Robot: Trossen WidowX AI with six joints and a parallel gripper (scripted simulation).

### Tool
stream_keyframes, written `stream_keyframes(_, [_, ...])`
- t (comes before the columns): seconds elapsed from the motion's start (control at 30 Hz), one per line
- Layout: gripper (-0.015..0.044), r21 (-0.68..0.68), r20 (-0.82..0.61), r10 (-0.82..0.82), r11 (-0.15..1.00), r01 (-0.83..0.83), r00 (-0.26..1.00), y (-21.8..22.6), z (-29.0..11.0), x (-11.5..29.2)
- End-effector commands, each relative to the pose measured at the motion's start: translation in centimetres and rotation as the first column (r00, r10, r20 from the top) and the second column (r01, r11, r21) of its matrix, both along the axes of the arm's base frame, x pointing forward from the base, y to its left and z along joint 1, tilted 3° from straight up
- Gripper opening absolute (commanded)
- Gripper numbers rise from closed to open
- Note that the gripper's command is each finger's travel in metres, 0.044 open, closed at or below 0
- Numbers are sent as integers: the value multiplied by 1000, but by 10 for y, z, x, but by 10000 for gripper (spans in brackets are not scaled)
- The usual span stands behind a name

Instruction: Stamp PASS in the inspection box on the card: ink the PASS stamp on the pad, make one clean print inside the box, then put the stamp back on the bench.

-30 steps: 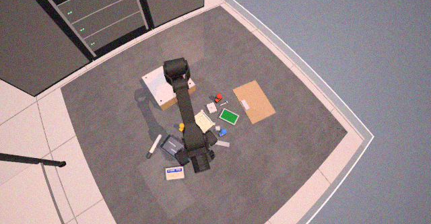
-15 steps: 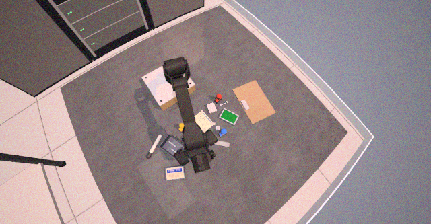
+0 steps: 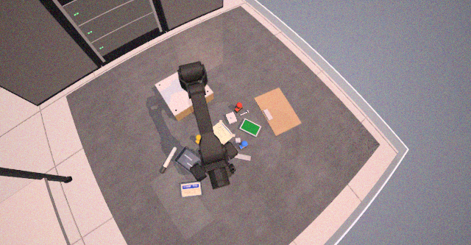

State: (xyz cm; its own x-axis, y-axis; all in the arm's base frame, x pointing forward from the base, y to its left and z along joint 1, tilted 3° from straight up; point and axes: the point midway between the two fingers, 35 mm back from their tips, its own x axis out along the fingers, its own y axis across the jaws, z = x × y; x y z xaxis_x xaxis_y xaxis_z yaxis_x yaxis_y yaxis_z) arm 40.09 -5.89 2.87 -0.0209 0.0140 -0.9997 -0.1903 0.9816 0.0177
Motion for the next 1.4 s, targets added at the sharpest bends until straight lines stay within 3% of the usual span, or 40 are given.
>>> stream_keyframes(0.0, [0,-3,2,0,1000,0,1000,-1,4,0])
stream_keyframes(1.23, [0,-4,2,0,1000,0,1000,-1,22,-1])
stream_keyframes(1.37, [0,-3,2,0,1000,0,1000,17,23,-2])
